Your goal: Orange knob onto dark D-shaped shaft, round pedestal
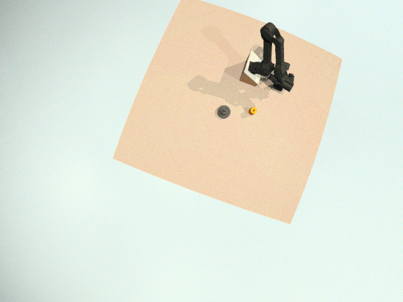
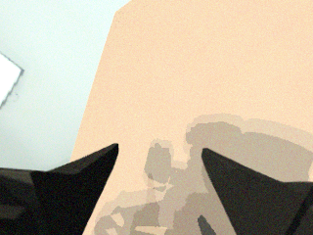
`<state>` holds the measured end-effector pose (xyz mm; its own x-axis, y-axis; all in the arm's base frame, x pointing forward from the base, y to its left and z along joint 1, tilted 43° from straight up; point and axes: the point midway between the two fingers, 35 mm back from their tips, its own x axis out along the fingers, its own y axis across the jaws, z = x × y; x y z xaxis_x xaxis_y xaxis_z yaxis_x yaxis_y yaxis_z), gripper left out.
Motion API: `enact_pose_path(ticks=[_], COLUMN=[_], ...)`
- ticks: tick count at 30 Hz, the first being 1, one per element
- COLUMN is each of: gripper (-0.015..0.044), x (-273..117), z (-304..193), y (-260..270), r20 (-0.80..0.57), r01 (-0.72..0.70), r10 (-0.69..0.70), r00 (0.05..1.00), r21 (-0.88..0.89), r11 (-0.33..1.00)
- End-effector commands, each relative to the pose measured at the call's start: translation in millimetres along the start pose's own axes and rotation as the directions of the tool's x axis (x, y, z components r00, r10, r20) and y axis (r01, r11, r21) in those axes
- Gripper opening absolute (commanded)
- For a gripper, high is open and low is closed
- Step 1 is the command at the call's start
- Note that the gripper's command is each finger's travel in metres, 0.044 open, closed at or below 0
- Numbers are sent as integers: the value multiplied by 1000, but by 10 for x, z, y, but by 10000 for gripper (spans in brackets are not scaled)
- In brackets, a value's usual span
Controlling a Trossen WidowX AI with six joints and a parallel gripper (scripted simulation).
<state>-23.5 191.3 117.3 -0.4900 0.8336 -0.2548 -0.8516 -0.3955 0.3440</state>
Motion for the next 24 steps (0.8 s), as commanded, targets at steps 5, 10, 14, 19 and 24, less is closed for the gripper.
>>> enact_pose_path(ticks=[5,10,14,19,24], gripper=[440,440,440,440,440], x=[82,142,140,89,12], z=[-39,-103,-133,-106,21], y=[27,84,133,194,265], r20=[-121,-287,-394,-471,-464], r01=[83,286,449,565,534], r10=[-50,-136,-222,-350,-488], r00=[991,948,892,810,740], r21=[286,582,710,786,846], r11=[955,761,542,251,5])
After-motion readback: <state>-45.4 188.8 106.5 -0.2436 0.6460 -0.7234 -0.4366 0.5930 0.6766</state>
